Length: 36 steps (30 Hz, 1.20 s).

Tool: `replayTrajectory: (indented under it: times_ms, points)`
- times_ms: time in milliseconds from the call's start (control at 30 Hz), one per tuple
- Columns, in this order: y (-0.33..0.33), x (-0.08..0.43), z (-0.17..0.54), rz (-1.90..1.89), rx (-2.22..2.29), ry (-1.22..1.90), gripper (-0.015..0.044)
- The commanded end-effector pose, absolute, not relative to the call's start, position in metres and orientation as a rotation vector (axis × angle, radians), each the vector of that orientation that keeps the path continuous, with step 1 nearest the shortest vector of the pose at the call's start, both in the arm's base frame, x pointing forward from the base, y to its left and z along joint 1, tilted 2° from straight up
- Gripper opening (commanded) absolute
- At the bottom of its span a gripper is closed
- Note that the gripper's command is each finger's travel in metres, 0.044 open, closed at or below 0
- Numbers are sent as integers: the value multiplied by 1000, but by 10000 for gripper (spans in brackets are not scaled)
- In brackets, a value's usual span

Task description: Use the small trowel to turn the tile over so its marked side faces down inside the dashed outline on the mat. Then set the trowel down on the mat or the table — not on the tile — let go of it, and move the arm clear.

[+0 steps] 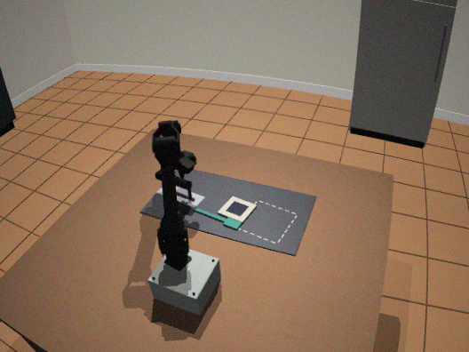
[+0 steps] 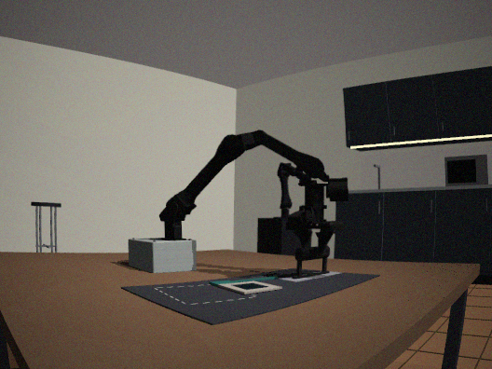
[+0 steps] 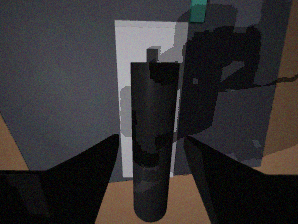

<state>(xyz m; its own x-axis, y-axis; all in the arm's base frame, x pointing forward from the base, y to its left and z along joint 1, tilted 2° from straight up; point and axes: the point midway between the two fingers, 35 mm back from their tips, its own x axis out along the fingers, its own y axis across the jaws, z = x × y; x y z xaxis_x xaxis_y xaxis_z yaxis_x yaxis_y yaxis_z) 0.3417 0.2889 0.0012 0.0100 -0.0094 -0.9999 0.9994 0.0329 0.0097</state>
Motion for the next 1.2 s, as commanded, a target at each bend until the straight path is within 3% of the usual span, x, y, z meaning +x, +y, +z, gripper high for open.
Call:
replayTrajectory:
  times_ms: [0,600,633,733,1167]
  points:
    - [288,341,0,-1187,1183,1210,270]
    - [287,339,46,-1188,1183,1210,270]
    - [287,339,48,-1178,1187,1210,296]
    - [287,339,56,-1173,1184,1211,300]
    - [293,340,46,-812,913,1271,300]
